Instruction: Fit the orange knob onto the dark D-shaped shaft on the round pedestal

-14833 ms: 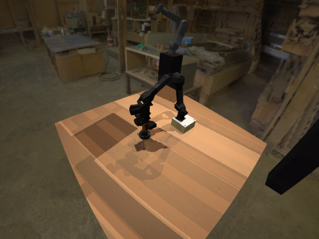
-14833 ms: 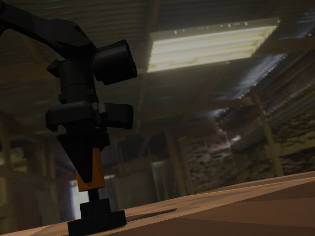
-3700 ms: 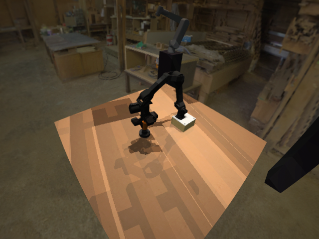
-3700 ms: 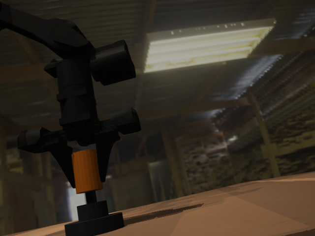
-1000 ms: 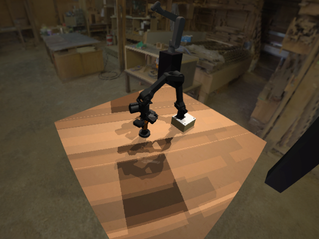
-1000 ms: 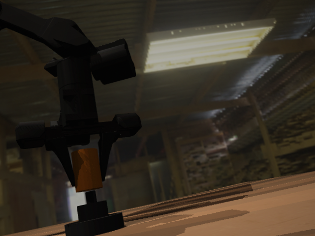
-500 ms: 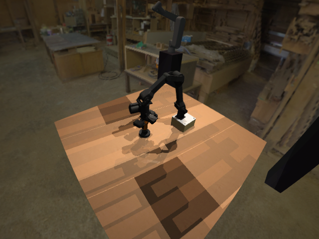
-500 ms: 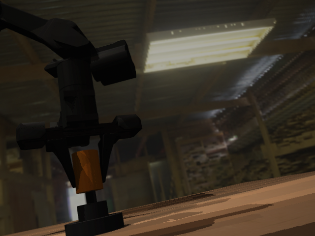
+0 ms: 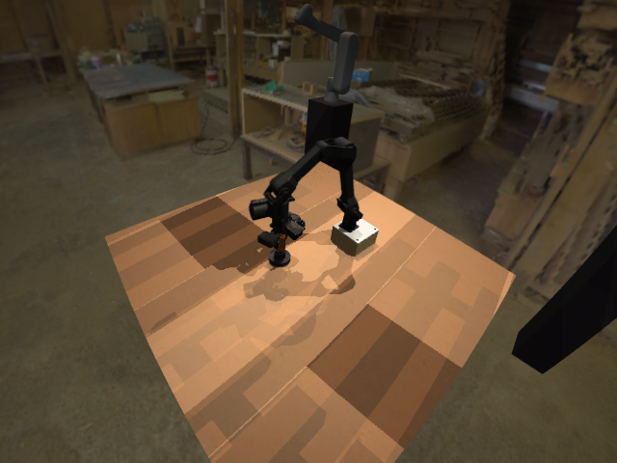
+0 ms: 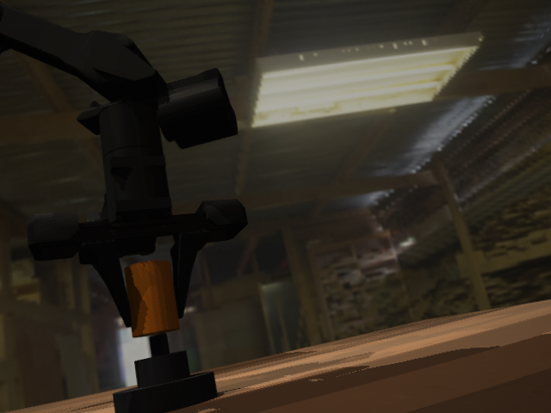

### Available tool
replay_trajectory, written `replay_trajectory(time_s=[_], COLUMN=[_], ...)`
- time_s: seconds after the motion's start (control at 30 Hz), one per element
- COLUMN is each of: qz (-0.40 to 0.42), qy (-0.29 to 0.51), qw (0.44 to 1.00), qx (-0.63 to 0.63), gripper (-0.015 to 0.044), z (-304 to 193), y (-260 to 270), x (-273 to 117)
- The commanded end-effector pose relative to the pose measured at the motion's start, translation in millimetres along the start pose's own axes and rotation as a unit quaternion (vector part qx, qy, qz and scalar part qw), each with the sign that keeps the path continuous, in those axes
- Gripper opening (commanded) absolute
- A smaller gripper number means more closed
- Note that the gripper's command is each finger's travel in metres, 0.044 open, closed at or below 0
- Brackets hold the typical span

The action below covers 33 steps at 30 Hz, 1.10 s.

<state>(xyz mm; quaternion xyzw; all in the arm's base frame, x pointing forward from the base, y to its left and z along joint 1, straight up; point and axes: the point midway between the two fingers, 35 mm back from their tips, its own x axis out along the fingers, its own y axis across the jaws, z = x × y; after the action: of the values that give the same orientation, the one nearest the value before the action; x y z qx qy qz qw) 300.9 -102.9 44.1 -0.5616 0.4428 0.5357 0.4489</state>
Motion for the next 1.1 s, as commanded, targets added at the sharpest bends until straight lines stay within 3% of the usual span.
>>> replay_trajectory(time_s=[0.0, 0.17, 1.07], qz=[-0.002, -0.002, -0.002], qy=[0.0, 0.001, 0.001], qw=[1.0, 0.995, 0.995], qx=[-0.027, -0.105, -0.105], gripper=[0.0, 0.0, 0.0], z=[-0.7, -0.6, -0.4], y=[-1.1, -1.7, -0.8], x=[-2.9, -1.7, 2.8])
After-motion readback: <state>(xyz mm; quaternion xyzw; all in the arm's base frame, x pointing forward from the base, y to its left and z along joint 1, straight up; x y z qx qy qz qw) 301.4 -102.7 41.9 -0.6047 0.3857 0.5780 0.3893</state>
